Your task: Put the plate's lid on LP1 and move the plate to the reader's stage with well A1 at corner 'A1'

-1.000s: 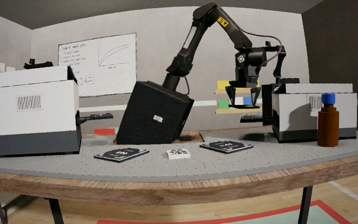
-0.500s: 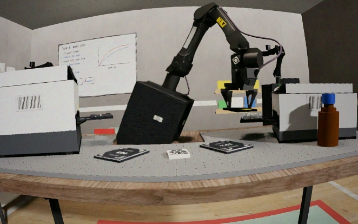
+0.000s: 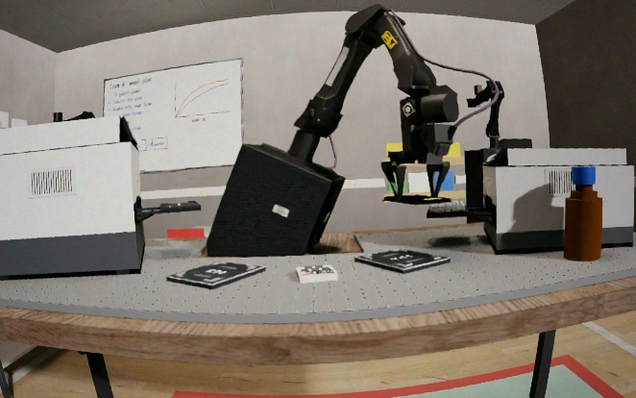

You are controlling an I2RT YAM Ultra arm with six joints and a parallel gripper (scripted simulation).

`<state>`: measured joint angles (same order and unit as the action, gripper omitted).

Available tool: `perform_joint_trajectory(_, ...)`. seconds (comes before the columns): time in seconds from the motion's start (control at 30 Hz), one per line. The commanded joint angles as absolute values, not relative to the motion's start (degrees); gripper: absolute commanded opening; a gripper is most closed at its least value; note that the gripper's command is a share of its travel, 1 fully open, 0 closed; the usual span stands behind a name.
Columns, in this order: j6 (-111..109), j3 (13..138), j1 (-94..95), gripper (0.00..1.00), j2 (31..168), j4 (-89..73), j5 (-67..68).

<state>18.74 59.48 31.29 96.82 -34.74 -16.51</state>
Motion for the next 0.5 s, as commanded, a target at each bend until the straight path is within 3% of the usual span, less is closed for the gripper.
perform_joint_trajectory(0.0, 13.82, 59.02, 28.90, 0.85, 97.62, -33.39, -17.61)
perform_joint_trajectory(0.47, 2.43, 58.51, 23.40, 0.85, 99.95, -31.12, -19.61)
